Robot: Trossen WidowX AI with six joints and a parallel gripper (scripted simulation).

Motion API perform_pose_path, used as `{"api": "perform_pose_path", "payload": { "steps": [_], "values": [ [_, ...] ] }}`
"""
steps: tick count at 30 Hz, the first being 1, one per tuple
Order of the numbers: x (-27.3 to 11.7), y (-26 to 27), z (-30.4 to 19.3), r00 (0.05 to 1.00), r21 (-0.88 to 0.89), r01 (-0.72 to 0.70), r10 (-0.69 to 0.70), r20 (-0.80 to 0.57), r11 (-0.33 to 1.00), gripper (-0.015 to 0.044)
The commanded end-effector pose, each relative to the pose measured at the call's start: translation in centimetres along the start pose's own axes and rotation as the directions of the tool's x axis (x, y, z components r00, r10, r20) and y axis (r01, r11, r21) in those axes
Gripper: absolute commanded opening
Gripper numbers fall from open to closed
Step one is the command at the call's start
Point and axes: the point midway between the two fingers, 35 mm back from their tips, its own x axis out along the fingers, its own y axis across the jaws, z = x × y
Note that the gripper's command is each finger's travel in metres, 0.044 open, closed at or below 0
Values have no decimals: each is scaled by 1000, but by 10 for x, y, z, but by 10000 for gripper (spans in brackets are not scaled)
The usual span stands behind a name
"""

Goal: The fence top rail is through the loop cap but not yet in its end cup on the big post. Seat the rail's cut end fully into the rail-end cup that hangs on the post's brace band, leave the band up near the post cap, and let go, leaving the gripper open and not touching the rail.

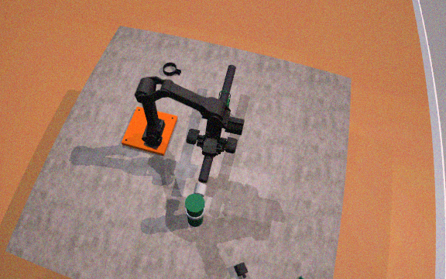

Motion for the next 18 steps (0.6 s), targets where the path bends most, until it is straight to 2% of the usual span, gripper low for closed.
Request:
{"api": "perform_pose_path", "payload": {
  "steps": [1,18],
  "values": [
    [-7,-1,6,999,6,-8,8,31,1000,0],
    [-4,0,3,1000,2,0,0,7,1000,0]
  ]
}}
